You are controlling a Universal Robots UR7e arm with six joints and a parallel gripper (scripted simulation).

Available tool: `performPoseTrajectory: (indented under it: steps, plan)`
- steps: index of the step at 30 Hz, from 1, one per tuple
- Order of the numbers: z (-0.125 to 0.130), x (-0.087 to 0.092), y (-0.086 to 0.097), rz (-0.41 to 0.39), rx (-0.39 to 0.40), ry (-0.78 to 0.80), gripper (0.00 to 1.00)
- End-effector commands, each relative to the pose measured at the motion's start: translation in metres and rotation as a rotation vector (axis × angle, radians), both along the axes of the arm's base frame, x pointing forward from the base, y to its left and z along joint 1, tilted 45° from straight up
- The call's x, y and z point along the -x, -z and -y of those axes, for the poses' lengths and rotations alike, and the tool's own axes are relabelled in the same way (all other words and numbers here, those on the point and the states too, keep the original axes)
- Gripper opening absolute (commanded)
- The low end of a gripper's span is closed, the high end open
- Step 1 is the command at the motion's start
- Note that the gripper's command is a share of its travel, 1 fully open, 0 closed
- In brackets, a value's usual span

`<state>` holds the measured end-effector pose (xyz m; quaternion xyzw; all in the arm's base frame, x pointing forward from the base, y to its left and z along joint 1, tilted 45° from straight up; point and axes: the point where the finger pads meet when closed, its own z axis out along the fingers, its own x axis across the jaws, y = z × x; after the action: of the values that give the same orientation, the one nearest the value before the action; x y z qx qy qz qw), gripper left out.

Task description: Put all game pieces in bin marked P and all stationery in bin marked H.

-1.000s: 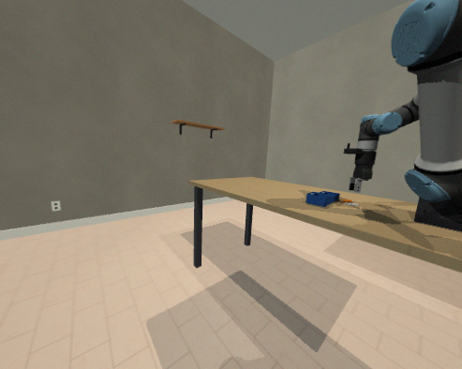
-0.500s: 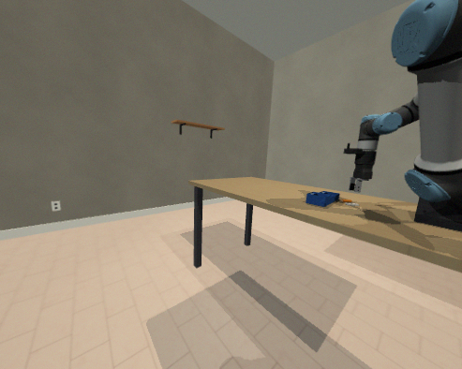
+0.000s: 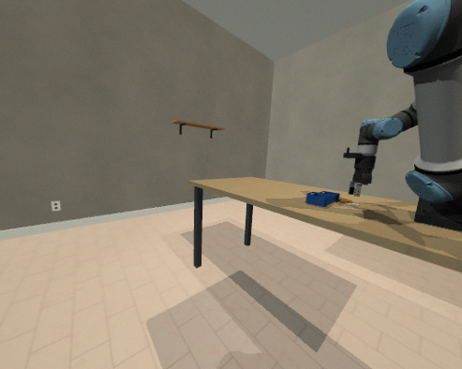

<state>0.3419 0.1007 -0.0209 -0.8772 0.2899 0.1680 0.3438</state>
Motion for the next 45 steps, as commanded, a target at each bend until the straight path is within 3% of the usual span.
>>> performPoseTrajectory:
  steps: [1, 26, 42, 43, 45]
  plan:
    - [-0.016, 0.001, 0.018, 0.001, 0.001, 0.001, 0.79]
    - [-0.032, 0.002, 0.034, 0.001, 0.001, 0.001, 0.79]
    - [-0.032, 0.003, 0.034, 0.001, 0.001, 0.001, 0.79]
    - [-0.032, 0.003, 0.034, 0.001, 0.001, 0.001, 0.49]
    - [-0.032, 0.003, 0.034, 0.001, 0.001, 0.001, 0.49]
